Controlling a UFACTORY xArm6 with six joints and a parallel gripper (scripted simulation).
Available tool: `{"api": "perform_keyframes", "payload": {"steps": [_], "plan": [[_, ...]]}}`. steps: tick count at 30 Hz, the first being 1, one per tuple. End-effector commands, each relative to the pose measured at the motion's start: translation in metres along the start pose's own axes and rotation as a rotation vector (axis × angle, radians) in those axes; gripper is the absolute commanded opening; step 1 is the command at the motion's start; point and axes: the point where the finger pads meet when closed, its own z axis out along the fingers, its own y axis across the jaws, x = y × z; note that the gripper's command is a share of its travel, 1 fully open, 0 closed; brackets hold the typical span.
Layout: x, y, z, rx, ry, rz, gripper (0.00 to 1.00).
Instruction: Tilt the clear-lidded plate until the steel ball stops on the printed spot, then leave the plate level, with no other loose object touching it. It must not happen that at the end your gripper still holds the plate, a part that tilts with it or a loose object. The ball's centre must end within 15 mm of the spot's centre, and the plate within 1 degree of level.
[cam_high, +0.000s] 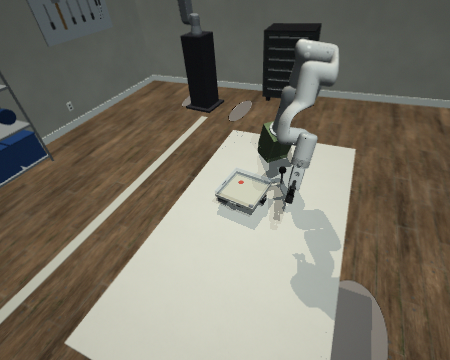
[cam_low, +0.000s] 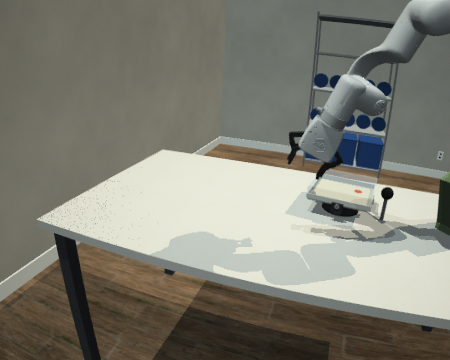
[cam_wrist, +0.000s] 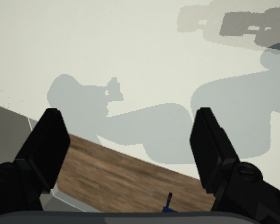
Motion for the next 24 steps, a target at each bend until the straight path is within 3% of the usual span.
{"api": "perform_keyframes", "payload": {"steps": [1,10,13,24], "plan": [[0.007,0.008,-0.007,-0.015,0.006,0.054,1.00],[0.007,0.008,-0.007,-0.015,0.006,0.054,1.00],[0.024,0.037,-0.021,-0.066,0.025,0.194,1.00],[0.037,0.064,-0.032,-0.111,0.038,0.310,1.00]]}}
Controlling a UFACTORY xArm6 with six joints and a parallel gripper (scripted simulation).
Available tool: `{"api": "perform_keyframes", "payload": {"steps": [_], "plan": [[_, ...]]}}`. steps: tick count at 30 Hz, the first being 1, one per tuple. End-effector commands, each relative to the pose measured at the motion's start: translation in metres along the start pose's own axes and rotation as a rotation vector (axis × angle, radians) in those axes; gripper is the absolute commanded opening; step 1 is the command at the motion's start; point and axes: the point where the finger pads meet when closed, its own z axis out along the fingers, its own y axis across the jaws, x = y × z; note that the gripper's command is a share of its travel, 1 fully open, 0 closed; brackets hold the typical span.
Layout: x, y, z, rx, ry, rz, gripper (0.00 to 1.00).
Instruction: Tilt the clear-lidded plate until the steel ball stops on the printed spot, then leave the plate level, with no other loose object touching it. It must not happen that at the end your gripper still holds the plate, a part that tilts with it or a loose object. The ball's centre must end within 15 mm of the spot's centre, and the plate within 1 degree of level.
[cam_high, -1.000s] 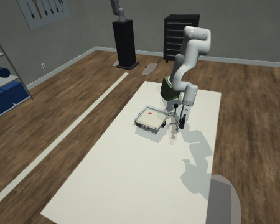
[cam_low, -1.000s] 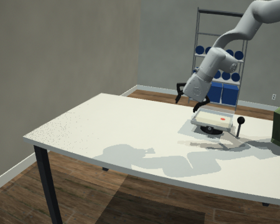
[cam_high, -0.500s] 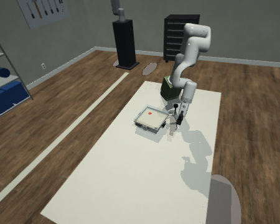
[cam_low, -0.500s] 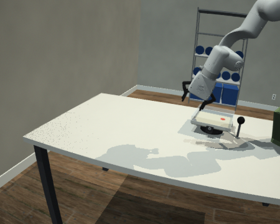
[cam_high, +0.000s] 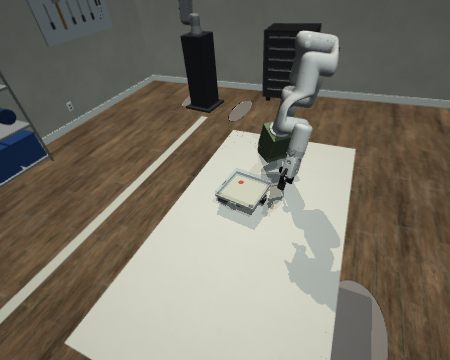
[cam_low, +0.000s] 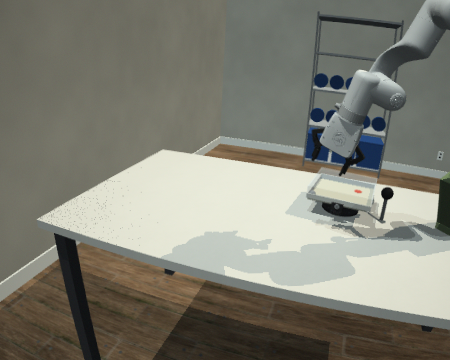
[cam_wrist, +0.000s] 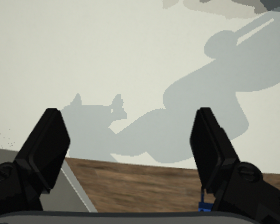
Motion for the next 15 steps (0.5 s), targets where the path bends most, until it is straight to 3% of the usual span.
{"api": "perform_keyframes", "payload": {"steps": [1,3,5,15], "plan": [[0.005,0.005,-0.003,-0.010,0.002,0.033,1.00],[0.005,0.005,-0.003,-0.010,0.002,0.033,1.00],[0.025,0.031,-0.009,-0.057,0.013,0.147,1.00],[0.045,0.062,-0.015,-0.111,0.023,0.272,1.00]]}}
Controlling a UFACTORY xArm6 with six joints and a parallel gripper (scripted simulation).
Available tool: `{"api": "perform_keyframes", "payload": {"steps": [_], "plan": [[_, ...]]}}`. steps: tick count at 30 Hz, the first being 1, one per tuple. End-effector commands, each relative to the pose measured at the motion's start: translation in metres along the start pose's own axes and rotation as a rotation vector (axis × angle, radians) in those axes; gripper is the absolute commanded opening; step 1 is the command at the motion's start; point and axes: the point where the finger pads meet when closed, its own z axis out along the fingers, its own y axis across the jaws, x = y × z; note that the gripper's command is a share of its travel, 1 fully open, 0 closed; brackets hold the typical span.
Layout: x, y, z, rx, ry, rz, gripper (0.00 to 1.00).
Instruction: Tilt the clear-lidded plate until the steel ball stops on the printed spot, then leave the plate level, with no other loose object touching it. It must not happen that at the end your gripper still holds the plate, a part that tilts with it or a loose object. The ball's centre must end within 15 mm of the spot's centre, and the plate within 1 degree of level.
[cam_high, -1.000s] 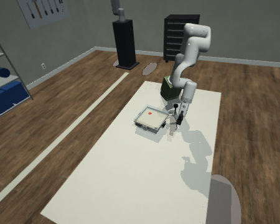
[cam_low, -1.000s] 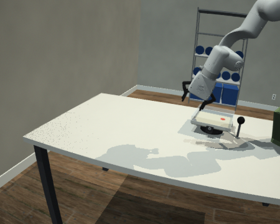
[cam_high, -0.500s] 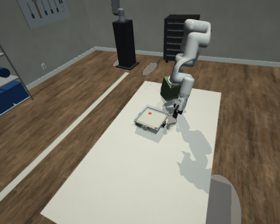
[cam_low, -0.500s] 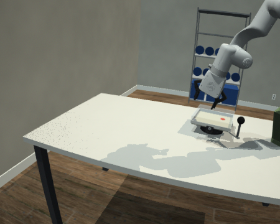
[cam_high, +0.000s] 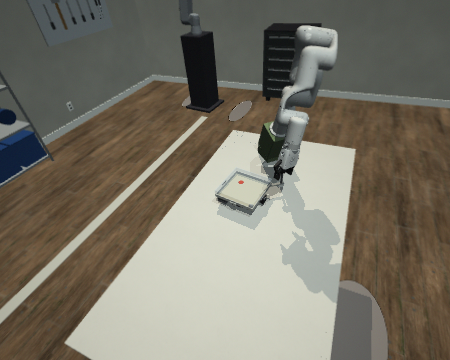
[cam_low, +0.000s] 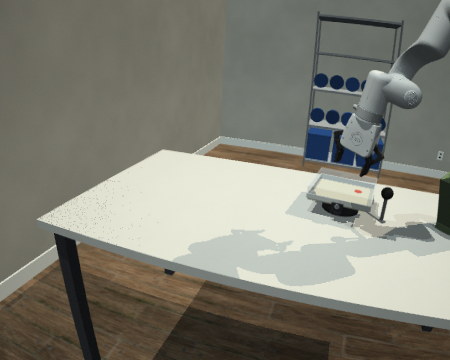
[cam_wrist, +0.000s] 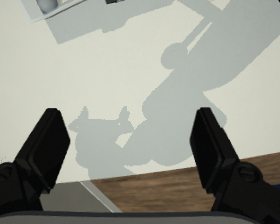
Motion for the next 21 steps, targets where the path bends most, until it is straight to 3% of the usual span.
{"api": "perform_keyframes", "payload": {"steps": [1,5,8,21], "plan": [[0.007,0.007,-0.001,-0.015,0.001,0.040,1.00],[0.013,0.013,-0.002,-0.026,0.002,0.065,1.00],[0.038,0.040,-0.002,-0.082,0.010,0.185,1.00],[0.069,0.079,-0.002,-0.159,0.016,0.346,1.00]]}}
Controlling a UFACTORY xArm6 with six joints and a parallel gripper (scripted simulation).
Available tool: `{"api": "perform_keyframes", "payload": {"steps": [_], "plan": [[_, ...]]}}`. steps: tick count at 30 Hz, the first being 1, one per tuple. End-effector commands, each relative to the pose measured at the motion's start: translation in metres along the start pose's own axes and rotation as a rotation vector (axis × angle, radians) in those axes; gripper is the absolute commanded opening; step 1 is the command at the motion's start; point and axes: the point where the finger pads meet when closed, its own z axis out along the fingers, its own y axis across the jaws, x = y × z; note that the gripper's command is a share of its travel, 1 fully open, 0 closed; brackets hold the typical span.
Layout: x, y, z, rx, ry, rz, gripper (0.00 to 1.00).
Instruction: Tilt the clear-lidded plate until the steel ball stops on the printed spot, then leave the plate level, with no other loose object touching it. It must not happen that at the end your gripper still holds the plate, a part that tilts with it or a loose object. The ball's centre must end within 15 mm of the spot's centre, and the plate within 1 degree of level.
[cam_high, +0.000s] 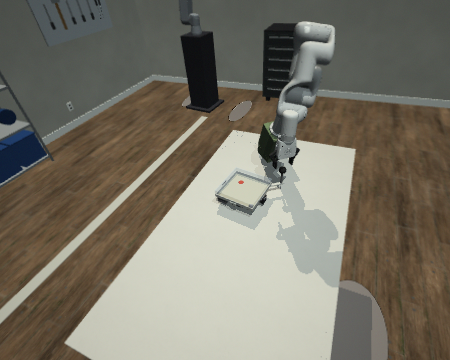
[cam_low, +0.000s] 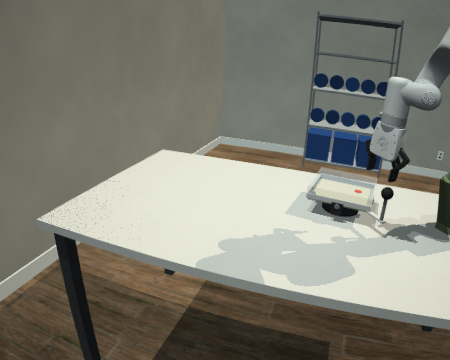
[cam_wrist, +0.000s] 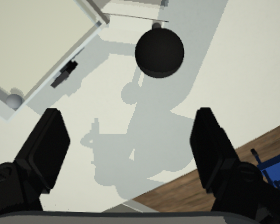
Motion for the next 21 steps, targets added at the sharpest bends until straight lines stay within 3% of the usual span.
{"api": "perform_keyframes", "payload": {"steps": [1,4,8,9,21], "plan": [[0.001,0.001,0.000,-0.003,-0.003,0.010,1.00],[0.024,0.017,0.004,-0.049,-0.001,0.100,1.00],[0.028,0.020,0.005,-0.058,-0.001,0.117,1.00],[0.028,0.020,0.005,-0.058,-0.001,0.117,0.61],[0.028,0.020,0.005,-0.058,-0.001,0.117,0.61]]}}
